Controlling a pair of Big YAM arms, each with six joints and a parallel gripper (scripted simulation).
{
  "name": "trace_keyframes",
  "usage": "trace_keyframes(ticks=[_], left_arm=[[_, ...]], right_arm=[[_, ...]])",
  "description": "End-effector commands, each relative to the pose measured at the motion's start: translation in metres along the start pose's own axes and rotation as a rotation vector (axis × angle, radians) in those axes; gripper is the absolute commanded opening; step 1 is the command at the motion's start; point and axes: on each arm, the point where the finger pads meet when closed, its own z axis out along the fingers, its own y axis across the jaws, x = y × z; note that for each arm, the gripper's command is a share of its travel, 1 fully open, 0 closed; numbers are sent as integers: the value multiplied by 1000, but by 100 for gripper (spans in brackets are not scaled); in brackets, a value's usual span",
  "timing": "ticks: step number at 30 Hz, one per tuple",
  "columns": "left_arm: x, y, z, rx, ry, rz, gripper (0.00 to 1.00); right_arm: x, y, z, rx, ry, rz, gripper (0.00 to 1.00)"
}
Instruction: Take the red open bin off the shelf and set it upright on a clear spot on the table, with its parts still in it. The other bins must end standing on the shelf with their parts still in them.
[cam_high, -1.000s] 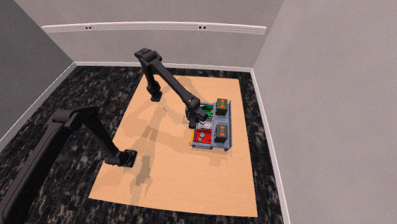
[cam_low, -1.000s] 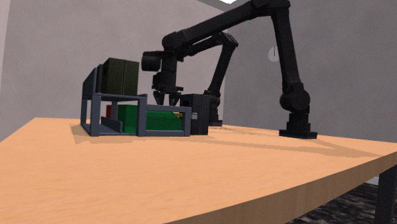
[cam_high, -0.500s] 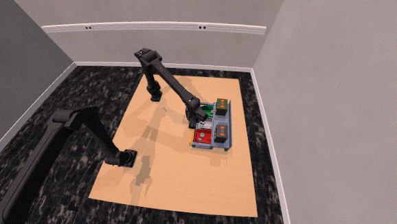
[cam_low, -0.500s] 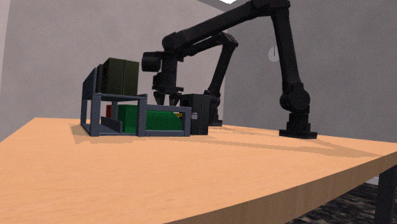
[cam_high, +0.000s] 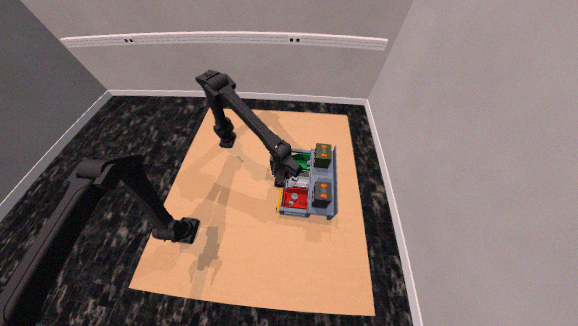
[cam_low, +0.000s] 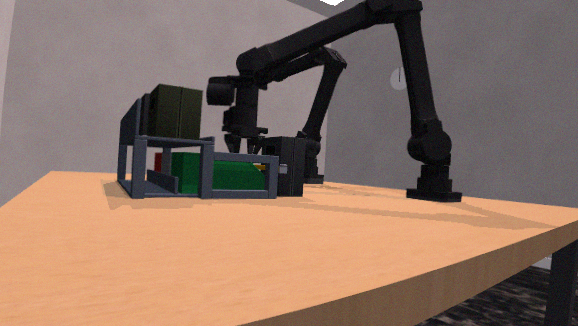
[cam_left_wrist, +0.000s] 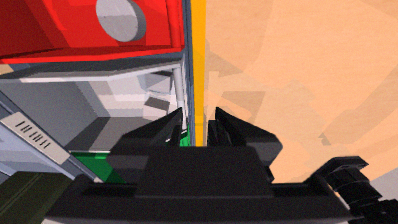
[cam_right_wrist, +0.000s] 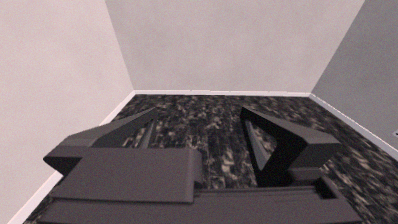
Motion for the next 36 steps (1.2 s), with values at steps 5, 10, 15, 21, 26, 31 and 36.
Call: trace_keyframes(ticks=[5, 10, 15, 21, 26, 31, 36], left_arm=[[-7, 3, 0, -11, -8, -2, 43], [-8, 5, -3, -17, -12, -2, 43], [-10, 8, -5, -24, -17, -2, 43], [-12, 12, -9, -33, -23, -2, 43], [-14, 15, -13, -41, -28, -2, 43], [-16, 17, -15, -46, -31, -2, 43], [-18, 20, -18, -54, -36, -2, 0]], right_arm=[[-13, -6, -8, 7, -16, 16, 100], [-13, -6, -8, 7, -16, 16, 100], [-13, -6, -8, 7, -16, 16, 100], [-13, -6, -8, 7, -16, 16, 100], [-13, -6, -8, 7, -16, 16, 100], [-13, -6, -8, 7, -16, 16, 100], [-13, -6, -8, 7, -16, 16, 100]])
